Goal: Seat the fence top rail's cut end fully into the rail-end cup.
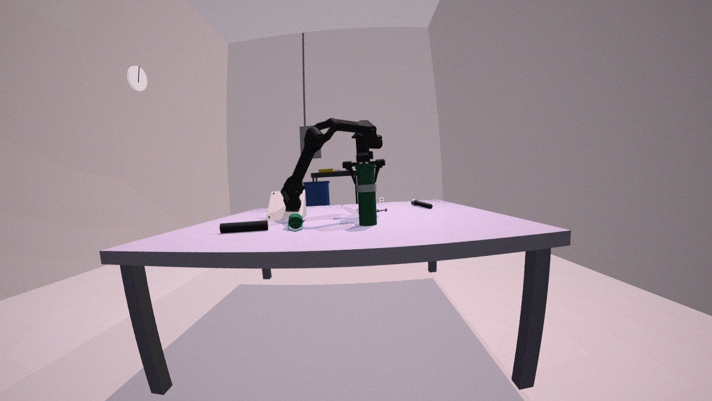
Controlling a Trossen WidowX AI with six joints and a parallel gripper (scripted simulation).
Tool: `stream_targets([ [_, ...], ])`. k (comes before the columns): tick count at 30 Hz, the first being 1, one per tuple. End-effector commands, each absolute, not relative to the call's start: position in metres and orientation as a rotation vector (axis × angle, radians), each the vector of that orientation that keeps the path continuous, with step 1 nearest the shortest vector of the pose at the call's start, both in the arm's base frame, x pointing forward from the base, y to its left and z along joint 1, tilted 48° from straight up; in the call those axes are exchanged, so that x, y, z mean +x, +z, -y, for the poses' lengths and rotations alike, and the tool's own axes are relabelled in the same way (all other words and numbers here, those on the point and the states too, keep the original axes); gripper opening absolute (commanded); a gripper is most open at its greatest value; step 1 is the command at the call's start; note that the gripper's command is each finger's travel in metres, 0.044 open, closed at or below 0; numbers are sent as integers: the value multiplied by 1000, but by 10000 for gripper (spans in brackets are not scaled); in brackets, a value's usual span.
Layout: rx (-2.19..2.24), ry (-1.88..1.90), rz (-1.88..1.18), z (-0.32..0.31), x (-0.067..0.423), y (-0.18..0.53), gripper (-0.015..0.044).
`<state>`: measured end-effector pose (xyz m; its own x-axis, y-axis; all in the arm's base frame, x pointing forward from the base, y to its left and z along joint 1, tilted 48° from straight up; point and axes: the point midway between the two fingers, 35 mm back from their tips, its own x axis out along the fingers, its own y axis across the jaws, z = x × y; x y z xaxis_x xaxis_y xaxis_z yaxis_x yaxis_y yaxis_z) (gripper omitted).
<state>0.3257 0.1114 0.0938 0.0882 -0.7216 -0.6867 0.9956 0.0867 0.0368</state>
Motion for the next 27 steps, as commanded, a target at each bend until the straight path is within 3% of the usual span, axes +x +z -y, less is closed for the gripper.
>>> stream_targets([
  [1,578,-1405,-585,-96,327,81,440],
  [27,576,-1403,-585,-62,331,49,440],
])
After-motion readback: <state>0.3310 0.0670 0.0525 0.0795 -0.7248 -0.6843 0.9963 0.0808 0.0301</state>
